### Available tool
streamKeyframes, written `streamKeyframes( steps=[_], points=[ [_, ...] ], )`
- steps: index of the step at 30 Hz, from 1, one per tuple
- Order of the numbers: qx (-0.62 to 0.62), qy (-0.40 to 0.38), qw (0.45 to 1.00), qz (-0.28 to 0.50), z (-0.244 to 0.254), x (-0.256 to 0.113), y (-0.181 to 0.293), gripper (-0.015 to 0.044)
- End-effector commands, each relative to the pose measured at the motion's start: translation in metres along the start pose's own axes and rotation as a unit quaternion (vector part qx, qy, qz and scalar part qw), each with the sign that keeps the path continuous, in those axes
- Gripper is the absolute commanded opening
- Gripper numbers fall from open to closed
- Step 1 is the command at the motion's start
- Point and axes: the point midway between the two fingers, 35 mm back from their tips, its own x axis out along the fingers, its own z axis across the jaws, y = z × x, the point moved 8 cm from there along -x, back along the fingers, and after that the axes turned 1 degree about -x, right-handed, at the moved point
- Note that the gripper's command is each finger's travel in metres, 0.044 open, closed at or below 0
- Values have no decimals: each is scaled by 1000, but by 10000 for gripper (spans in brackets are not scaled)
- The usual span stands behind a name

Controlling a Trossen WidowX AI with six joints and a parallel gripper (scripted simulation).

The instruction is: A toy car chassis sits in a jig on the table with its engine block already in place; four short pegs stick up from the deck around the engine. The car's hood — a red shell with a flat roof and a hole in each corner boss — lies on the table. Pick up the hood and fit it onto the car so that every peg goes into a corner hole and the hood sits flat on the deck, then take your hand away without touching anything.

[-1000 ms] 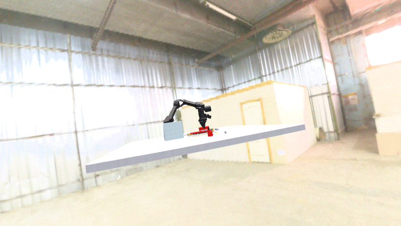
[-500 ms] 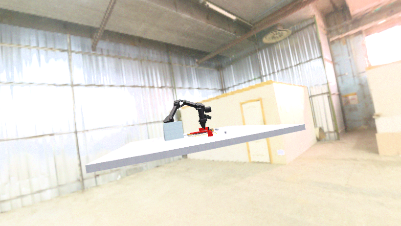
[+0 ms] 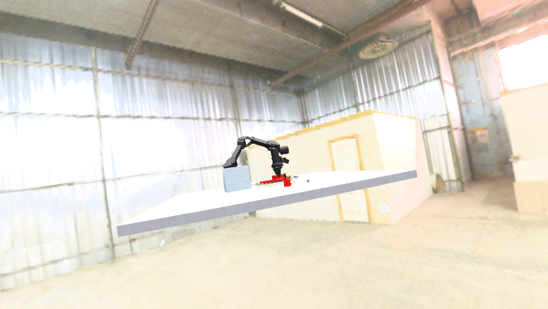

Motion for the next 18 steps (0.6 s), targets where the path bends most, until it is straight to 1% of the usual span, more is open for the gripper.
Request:
streamKeyframes(
  steps=[1,12,15,18],
  points=[
    [0,0,1000,0,0,0,0,157],
    [0,0,1000,0,0,0,0,440],
    [0,0,1000,0,0,-2,0,440],
    [0,0,1000,2,-1,-18,-2,440]
  ],
)
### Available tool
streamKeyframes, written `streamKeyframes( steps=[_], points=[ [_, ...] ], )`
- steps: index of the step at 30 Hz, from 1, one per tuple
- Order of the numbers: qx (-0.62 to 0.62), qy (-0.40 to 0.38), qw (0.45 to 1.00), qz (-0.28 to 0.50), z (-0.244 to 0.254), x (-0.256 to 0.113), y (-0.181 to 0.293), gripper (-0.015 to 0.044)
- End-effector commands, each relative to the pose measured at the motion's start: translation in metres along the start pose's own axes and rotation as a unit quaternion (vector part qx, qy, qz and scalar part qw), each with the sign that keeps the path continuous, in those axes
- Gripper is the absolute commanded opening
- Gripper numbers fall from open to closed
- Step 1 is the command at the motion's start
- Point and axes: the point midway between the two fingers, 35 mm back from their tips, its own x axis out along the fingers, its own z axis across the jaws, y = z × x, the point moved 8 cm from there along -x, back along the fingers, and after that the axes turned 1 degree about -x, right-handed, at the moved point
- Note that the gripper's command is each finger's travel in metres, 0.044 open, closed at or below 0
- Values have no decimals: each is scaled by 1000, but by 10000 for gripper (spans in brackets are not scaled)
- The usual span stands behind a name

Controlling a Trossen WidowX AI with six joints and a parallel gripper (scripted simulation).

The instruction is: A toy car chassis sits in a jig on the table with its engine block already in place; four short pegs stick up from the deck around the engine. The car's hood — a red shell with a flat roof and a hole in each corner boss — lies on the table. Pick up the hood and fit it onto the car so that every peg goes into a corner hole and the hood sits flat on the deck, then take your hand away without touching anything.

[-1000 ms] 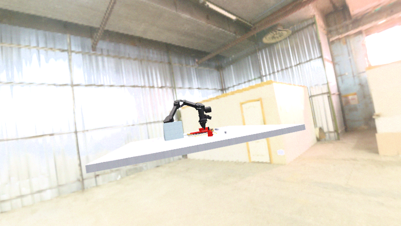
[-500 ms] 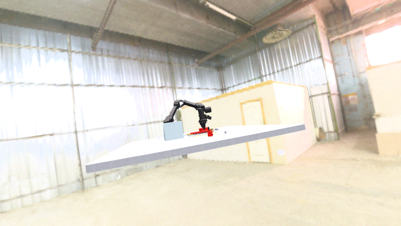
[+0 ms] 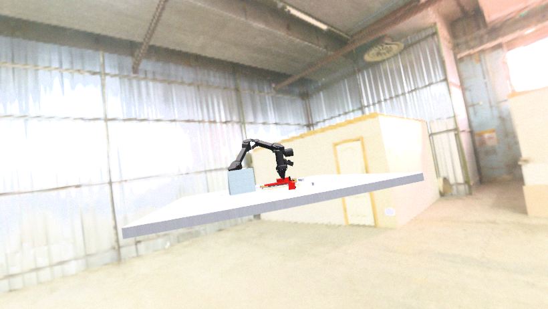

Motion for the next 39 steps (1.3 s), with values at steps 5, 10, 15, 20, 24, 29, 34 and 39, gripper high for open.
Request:
streamKeyframes(
  steps=[5,10,15,20,24,29,34,39],
  points=[
    [-3,-2,1000,1,-2,-60,-4,440],
    [-3,-3,1000,2,-2,-68,-3,440],
    [-3,-3,1000,2,-2,-68,-3,440],
    [-3,-3,1000,2,-2,-68,-3,440],
    [-3,-3,1000,2,-2,-68,-3,440],
    [-3,-3,1000,2,-2,-68,-3,440],
    [-3,-3,1000,2,-2,-68,-3,440],
    [-3,-3,1000,2,-2,-68,-3,440]
  ],
)
